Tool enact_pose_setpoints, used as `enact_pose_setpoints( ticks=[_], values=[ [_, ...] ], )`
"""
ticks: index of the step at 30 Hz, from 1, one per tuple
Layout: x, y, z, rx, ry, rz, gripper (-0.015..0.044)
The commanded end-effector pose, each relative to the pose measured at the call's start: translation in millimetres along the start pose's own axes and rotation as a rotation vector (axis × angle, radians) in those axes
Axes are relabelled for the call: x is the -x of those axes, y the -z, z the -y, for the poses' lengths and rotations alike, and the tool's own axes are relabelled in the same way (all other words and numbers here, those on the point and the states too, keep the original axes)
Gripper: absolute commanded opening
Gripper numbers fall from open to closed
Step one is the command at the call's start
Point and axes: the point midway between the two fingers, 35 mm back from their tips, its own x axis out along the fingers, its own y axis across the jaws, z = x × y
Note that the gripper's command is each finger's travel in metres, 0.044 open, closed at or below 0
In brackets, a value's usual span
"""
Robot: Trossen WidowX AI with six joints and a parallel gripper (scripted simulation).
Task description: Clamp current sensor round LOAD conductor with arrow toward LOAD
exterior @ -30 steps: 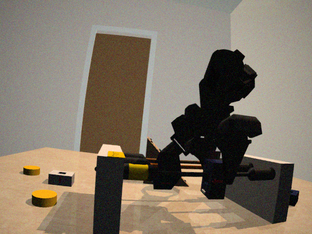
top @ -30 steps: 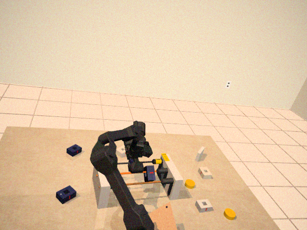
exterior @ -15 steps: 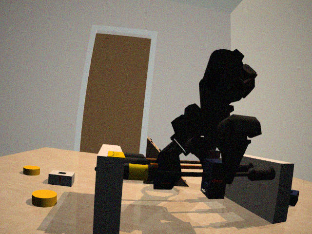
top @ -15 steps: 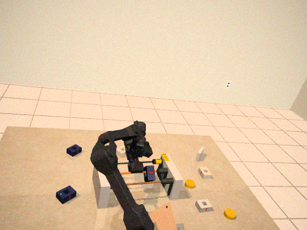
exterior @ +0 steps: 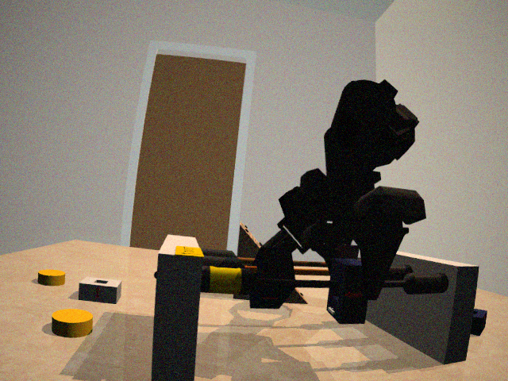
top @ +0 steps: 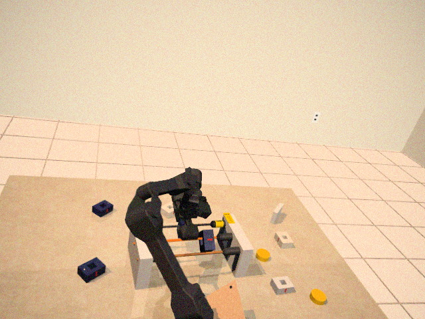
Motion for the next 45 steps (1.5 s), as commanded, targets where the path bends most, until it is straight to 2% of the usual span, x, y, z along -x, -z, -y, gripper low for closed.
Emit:
enact_pose_setpoints(
  ticks=[1, 11, 21, 45],
  values=[
    [0.0, 0.0, 0.0, 0.0, 0.0, 0.0, 0.0],
    [-4.9, -0.1, 1.3, 0.0, 0.0, 0.0, 0.0],
    [-1.1, -0.3, -0.6, 0.003, -0.004, 0.001, 0.0252],
    [-1.1, -0.3, -0.6, 0.003, -0.004, 0.001, 0.0252]
  ],
)
